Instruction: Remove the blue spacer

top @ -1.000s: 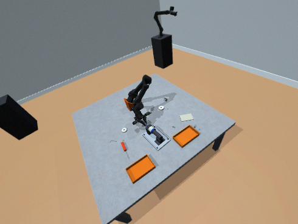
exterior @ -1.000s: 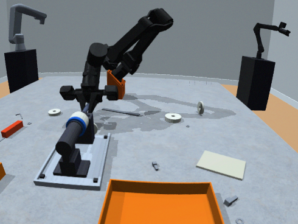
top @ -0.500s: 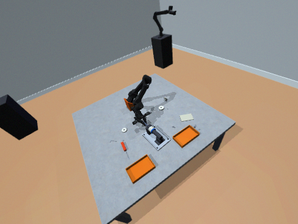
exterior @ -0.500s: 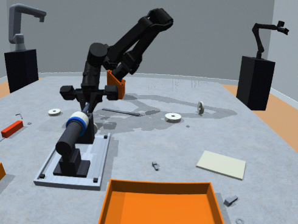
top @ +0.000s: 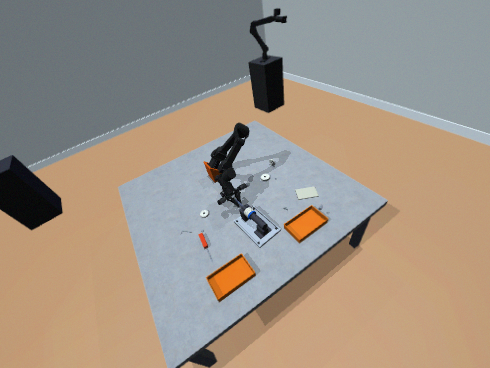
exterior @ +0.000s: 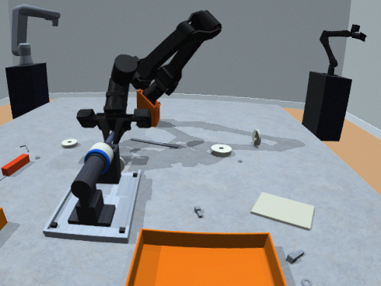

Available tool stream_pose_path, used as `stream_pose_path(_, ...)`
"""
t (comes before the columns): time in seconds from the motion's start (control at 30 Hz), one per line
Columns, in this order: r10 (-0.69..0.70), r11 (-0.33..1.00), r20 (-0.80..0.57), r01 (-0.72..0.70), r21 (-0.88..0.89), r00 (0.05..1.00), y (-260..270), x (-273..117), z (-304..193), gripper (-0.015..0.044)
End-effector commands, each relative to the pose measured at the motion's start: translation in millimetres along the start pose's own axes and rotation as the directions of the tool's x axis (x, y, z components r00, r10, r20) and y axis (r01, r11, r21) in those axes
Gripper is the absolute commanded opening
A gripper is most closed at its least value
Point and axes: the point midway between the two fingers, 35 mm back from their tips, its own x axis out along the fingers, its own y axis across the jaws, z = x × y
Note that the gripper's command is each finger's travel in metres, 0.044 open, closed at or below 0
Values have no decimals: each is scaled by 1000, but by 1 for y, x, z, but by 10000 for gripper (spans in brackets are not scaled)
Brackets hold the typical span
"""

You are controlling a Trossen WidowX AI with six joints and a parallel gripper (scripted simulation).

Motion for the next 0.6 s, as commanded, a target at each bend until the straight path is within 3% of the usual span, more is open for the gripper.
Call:
stream_pose_path(0.0,-1,1000,0,1,-3,1000,0,-1,1,0)
stream_pose_path(0.57,0,1000,0,0,-3,1000,0,-2,2,0)
